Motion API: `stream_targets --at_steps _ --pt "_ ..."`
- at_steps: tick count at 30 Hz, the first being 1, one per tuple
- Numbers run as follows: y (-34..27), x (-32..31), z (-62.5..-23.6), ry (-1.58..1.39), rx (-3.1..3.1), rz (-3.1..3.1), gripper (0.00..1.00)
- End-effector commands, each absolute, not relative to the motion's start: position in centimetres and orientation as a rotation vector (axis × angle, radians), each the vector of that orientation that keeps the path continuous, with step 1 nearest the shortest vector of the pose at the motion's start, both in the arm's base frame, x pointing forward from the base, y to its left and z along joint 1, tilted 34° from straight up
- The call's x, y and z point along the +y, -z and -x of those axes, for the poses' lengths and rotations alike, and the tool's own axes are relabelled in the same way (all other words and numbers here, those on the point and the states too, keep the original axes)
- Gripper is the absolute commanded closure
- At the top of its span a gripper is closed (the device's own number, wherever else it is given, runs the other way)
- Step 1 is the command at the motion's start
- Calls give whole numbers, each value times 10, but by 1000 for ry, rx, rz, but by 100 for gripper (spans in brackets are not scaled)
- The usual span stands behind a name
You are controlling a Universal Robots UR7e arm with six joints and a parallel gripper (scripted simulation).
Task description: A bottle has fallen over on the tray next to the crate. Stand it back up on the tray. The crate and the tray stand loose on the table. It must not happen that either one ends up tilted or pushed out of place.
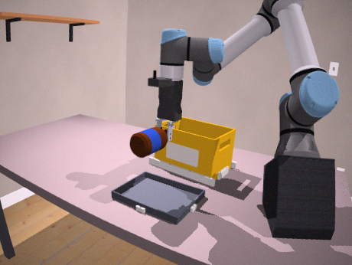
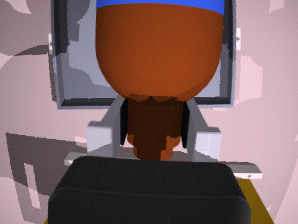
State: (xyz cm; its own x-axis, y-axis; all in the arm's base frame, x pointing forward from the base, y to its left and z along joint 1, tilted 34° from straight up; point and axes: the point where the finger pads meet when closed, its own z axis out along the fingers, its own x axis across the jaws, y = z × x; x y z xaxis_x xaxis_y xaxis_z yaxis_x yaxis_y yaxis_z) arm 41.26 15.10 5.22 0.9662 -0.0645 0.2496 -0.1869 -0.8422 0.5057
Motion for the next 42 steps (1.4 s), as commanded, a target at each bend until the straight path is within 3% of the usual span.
stream_targets --at_steps 1,42 --pt "-53 151 -413 -303 -177 -2565 100" --pt "-53 151 -413 -295 -148 -2565 100"
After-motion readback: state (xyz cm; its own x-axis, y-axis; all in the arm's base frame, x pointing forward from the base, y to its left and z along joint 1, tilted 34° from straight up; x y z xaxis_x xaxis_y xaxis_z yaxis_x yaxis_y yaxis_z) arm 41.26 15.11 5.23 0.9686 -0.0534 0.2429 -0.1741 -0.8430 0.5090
